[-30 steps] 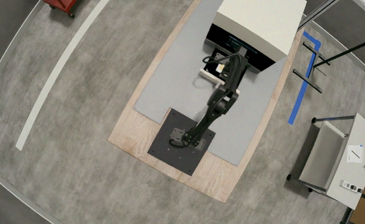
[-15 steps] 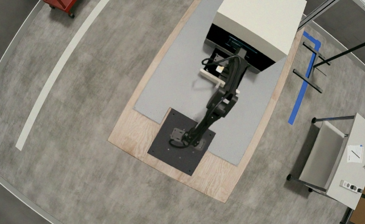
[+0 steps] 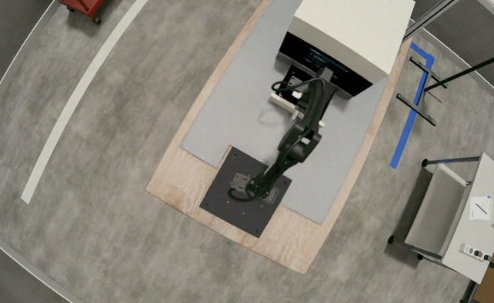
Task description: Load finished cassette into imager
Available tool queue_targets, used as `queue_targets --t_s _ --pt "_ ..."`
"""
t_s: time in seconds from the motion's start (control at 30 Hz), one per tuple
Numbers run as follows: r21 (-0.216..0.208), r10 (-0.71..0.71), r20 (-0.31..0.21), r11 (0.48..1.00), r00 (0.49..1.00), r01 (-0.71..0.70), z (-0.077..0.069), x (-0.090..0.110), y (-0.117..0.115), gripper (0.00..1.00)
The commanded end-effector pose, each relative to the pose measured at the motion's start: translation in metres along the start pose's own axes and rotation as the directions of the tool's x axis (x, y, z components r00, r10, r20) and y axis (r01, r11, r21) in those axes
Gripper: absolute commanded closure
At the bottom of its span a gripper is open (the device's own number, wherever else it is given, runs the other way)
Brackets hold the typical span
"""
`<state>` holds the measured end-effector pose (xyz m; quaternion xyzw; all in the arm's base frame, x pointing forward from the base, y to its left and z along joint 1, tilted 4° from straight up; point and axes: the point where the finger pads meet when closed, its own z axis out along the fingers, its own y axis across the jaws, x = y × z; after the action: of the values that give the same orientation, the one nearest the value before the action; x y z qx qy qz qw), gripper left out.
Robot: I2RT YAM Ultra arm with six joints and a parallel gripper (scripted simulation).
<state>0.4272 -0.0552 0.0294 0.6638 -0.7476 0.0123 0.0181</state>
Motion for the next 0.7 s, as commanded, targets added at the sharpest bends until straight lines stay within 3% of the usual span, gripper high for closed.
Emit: queue_targets --t_s 0.0,0.67 --pt "0.047 -0.001 0.013 0.999 1.000 0.001 -0.014 -0.006 -0.004 0.00" --pt "0.037 -0.007 0.012 0.999 1.000 0.006 -0.026 -0.008 0.019 0.00"
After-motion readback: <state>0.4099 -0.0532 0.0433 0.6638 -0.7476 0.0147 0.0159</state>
